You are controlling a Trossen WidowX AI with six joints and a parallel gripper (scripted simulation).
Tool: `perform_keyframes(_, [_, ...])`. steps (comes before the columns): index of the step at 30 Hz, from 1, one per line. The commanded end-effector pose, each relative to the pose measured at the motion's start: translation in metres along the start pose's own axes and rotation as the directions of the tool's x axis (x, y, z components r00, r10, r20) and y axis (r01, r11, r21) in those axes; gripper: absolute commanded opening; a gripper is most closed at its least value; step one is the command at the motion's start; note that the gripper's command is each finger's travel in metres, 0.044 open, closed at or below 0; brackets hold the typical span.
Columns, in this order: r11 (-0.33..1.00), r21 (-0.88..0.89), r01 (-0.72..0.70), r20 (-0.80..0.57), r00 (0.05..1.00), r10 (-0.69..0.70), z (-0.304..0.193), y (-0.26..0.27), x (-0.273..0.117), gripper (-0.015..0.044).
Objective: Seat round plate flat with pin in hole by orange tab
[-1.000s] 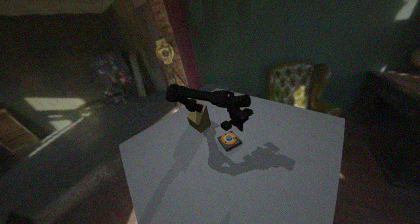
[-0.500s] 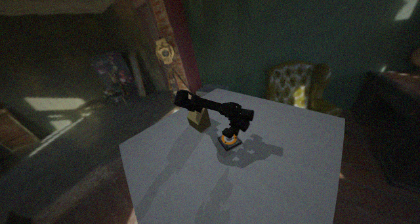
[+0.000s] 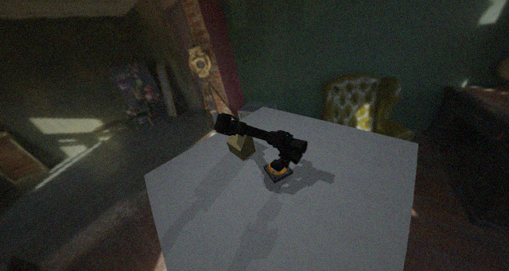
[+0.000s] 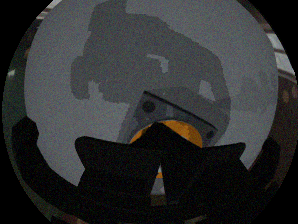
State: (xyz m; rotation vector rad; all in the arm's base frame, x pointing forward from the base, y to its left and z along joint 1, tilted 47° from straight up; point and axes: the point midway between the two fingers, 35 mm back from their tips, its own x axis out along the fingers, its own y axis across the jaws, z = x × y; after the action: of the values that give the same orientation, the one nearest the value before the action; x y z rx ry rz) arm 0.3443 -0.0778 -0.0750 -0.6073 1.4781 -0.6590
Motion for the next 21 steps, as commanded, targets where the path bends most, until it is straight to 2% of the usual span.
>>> perform_keyframes(1, [1.0, -0.005, 0.004, -0.003, 1.0, -0.004, -0.007, 0.007, 0.001, 0.0])
perform_keyframes(21, [1.0, -0.005, 0.003, -0.003, 1.0, -0.003, -0.019, 0.02, 0.002, 0.0])
